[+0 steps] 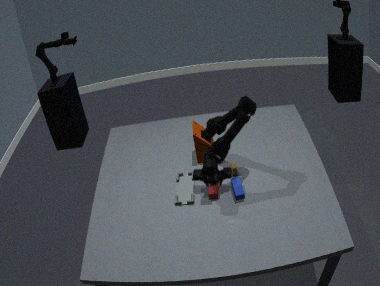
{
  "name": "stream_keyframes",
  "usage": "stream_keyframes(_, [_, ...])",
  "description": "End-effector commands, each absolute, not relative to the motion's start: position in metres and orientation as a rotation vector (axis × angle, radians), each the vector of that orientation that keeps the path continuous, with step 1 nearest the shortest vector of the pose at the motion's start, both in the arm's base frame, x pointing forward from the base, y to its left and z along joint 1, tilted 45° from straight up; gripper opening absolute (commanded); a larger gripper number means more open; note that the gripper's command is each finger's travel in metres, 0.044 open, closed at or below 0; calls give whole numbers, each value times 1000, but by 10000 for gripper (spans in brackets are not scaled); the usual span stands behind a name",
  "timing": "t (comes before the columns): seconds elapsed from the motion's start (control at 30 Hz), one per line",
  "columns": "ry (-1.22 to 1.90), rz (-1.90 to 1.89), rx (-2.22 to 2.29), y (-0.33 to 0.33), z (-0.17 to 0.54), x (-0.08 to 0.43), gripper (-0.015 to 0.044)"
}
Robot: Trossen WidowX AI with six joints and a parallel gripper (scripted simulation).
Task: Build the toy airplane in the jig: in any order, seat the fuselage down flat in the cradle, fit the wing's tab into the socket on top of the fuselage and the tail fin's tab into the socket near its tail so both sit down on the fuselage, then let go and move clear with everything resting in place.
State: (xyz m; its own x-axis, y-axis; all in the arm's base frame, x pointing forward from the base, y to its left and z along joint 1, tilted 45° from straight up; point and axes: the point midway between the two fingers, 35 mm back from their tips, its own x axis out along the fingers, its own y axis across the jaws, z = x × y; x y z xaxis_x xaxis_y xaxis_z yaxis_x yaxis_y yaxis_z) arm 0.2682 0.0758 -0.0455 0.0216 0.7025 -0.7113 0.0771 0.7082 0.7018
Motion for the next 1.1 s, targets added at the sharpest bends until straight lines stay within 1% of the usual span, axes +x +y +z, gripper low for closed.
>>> stream_keyframes(0.0, [1494, 548, 681, 77, -46, 267, 177])
stream_keyframes(0.23, [1494, 548, 681, 77, -46, 267, 131])
stream_keyframes(0.4, [1467, 539, 668, 70, -43, 270, 0])
stream_keyframes(1.07, [1466, 522, 654, 30, -10, 276, 0])
